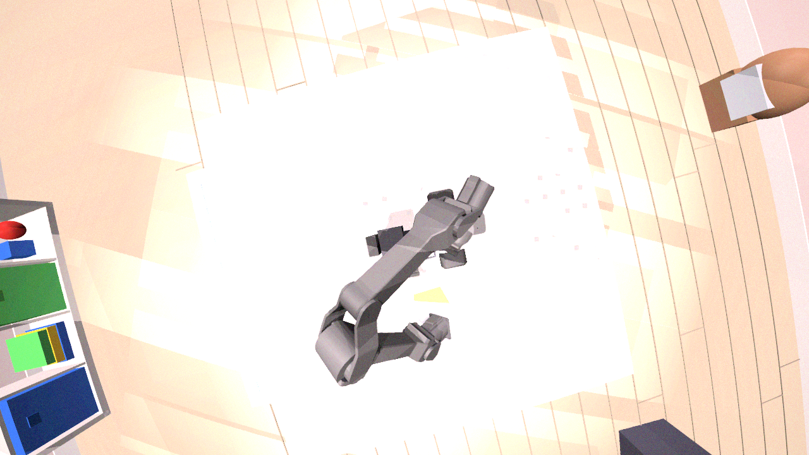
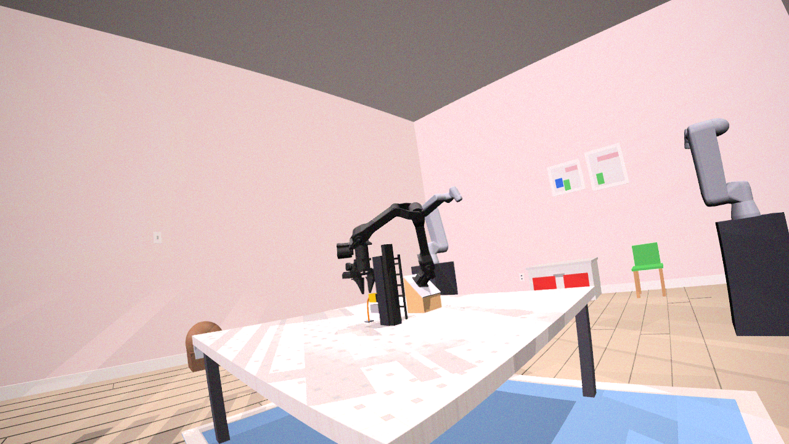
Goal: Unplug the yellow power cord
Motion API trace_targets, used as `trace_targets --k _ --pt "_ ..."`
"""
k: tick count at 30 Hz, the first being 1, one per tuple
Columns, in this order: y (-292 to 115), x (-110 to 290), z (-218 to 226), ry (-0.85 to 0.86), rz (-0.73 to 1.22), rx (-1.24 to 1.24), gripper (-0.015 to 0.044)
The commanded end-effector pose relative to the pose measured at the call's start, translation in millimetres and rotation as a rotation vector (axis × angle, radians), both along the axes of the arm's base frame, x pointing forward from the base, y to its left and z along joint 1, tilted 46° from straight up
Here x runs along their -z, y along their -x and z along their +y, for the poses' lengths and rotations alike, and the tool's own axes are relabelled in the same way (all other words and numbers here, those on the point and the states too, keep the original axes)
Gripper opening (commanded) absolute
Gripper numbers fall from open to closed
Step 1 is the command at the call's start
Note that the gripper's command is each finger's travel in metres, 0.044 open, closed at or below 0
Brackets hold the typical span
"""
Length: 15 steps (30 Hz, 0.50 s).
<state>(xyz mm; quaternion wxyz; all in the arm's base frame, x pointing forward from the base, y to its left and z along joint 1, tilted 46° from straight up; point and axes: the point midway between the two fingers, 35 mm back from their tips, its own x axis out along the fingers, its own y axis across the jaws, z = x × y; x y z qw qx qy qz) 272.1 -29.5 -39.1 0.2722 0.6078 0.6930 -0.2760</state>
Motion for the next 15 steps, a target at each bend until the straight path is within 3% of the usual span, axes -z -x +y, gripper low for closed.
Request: trace_targets --k 1,15 --pt "0 -3 3 -0.006 0.005 0.006 0.016" --pt "0 -19 19 -0.007 0.006 0.006 0.016"
